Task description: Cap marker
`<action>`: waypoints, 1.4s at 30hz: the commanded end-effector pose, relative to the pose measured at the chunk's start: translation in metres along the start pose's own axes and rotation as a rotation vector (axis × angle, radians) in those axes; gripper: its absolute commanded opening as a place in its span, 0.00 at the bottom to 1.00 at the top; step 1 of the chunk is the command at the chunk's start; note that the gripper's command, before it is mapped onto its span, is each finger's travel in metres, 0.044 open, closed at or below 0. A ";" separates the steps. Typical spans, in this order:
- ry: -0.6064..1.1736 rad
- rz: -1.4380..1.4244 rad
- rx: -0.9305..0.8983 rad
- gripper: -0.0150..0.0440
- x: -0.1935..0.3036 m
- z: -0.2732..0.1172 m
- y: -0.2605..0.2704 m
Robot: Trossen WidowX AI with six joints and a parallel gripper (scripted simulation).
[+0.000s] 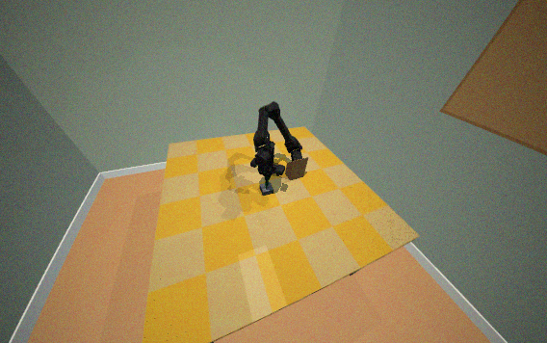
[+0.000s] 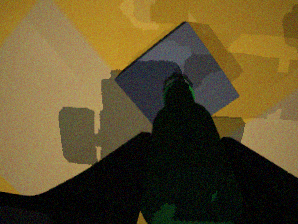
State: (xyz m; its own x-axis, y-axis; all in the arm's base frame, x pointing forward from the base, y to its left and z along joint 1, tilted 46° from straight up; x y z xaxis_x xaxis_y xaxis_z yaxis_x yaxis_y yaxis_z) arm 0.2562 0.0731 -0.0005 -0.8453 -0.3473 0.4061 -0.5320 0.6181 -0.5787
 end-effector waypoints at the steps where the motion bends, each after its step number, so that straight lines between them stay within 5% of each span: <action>1: 0.000 -0.005 0.003 0.25 0.000 0.005 0.000; 32: 0.001 -0.005 0.005 0.25 0.001 0.050 0.000; 42: 0.005 0.000 0.001 0.70 0.001 0.049 0.000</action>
State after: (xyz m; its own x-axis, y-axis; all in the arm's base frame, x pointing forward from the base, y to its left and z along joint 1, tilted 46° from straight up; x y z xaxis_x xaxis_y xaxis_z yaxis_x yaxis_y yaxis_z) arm 0.2527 0.0375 -0.0348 -0.8449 -0.3440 0.4095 -0.5322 0.6172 -0.5795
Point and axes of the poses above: the point midway between the two fingers, 35 mm back from their tips, its own z axis out along the fingers, its own y axis across the jaws, x = y × z, the point moved 4 cm from there along -z, back along the fingers, and after that the axes turned 10 degrees about z, right-handed, at the moved point
